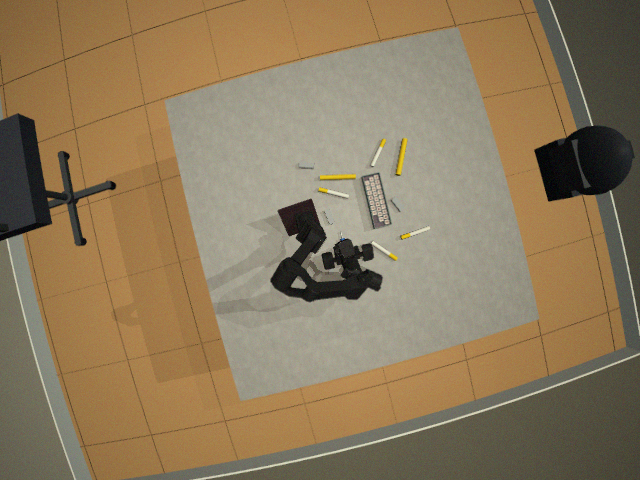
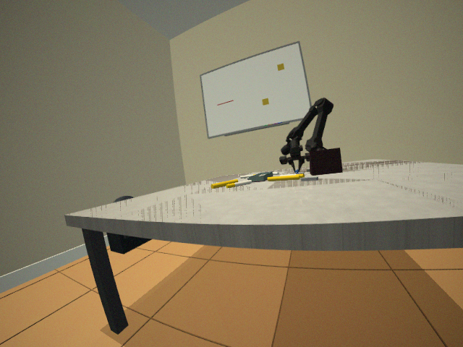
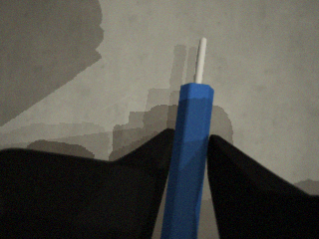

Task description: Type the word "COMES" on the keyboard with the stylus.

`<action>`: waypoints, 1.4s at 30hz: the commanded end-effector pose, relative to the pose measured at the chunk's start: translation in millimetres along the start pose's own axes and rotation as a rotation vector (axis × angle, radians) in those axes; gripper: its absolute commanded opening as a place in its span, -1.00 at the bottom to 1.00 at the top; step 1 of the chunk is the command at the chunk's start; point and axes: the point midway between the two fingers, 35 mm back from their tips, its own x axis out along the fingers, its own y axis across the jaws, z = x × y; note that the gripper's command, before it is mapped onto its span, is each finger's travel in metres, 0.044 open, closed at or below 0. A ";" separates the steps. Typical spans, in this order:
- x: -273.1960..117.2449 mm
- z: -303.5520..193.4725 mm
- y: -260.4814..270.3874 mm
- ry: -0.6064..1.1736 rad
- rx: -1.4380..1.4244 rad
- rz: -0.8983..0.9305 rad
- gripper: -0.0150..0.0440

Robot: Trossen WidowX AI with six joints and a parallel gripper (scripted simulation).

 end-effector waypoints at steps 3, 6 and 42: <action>-0.5 -0.3 0.0 0.002 0.000 0.000 -0.49; -1.0 0.1 -0.1 0.002 0.000 0.000 -0.49; -42.8 34.4 -26.5 -0.098 0.512 -0.001 -0.49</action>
